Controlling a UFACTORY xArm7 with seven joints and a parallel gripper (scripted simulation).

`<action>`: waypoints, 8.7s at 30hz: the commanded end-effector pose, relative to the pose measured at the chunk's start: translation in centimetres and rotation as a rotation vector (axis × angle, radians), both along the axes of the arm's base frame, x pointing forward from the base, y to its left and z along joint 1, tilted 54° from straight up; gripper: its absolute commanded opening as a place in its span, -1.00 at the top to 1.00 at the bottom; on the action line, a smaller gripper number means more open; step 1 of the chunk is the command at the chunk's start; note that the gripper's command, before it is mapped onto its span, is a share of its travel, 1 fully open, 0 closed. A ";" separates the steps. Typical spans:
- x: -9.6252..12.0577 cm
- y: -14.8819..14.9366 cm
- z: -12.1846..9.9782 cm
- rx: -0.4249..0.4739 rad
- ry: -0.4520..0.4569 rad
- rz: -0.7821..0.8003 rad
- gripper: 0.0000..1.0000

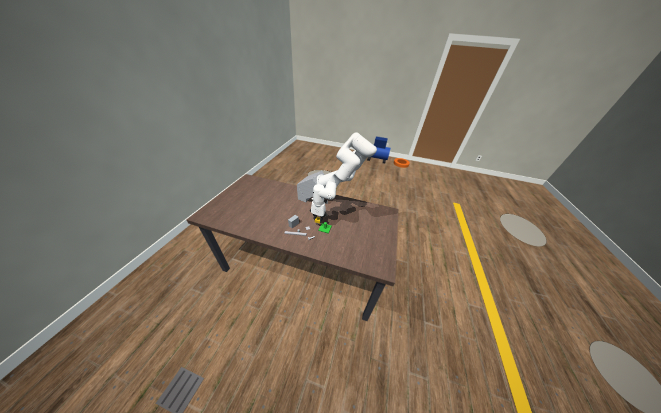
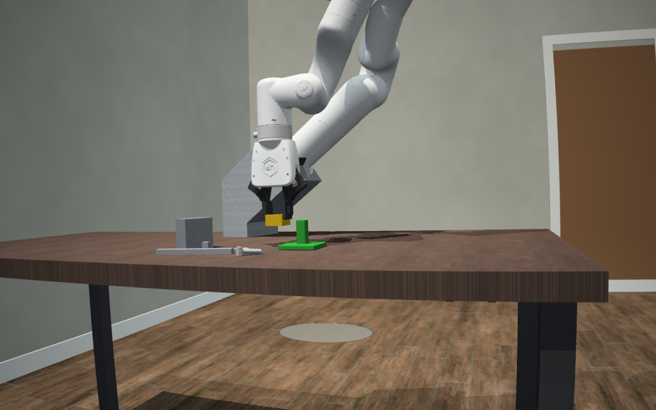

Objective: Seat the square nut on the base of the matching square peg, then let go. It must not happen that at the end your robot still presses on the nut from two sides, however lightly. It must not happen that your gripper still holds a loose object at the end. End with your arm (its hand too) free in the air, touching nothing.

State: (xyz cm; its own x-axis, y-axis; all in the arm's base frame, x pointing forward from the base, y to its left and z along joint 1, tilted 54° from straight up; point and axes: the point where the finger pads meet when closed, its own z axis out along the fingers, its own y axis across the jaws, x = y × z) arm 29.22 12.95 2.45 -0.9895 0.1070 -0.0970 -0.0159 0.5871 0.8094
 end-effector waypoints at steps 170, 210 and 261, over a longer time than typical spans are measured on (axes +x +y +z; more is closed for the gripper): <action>0.7 3.6 5.3 -0.004 -0.046 0.033 1.00; 1.0 6.1 3.6 -0.004 -0.045 0.033 1.00; 1.1 6.7 3.0 -0.011 -0.048 0.032 1.00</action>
State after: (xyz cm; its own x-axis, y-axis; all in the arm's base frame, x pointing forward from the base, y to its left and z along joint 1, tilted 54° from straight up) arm 30.32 19.58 5.41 -0.9866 0.0730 -0.1456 -0.0736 0.5978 0.7983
